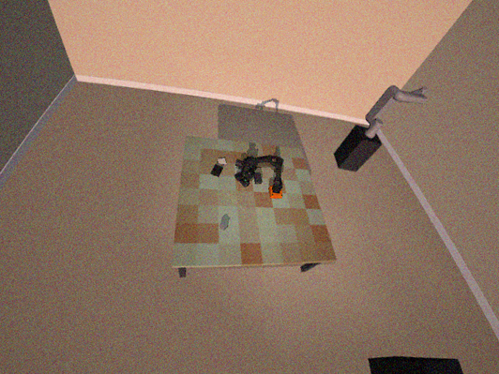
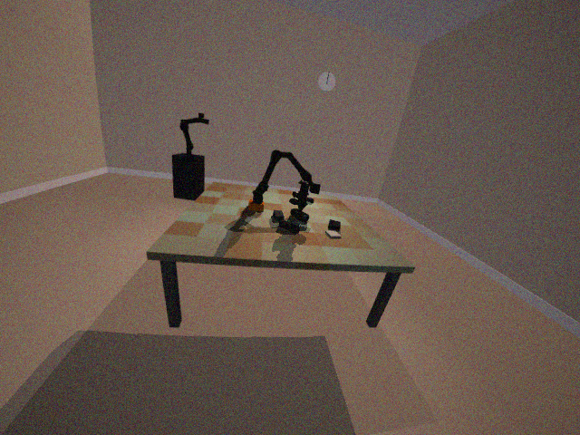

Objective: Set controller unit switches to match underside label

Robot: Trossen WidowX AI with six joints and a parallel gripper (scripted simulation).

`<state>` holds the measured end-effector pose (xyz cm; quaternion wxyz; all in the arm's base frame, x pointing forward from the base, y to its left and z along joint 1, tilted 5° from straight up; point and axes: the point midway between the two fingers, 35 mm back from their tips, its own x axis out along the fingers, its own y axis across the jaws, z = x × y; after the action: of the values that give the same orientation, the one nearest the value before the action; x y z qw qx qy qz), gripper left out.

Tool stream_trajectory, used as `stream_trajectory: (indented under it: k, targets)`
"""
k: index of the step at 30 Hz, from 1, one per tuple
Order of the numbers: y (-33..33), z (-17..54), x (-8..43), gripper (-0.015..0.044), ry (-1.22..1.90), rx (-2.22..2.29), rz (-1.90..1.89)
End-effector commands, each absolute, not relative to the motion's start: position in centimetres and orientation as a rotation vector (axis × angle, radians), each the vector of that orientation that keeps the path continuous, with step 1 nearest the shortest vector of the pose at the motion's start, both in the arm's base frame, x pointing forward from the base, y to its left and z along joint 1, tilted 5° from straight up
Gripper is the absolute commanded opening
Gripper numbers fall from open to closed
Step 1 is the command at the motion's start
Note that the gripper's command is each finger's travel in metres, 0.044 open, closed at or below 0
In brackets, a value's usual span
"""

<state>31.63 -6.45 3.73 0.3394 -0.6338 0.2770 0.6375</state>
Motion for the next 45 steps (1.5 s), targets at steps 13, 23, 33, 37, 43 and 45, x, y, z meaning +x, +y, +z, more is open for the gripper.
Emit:
stream_trajectory:
  k: [13,23,33,37,43,45]
  targets:
    - [-10.2,7.8,34.4,0.0,0.72,-1.67,1.651]
    - [-11.4,7.0,35.3,0.0,0.719,-1.673,1.652]
    - [-11.3,5.4,35.4,0.0,0.719,-1.673,1.652]
    - [-11.2,4.8,35.4,0.0,0.719,-1.673,1.652]
    - [-11.1,3.9,35.4,0.0,0.718,-1.673,1.652]
    - [-11.1,3.8,35.4,0.0,0.718,-1.673,1.652]
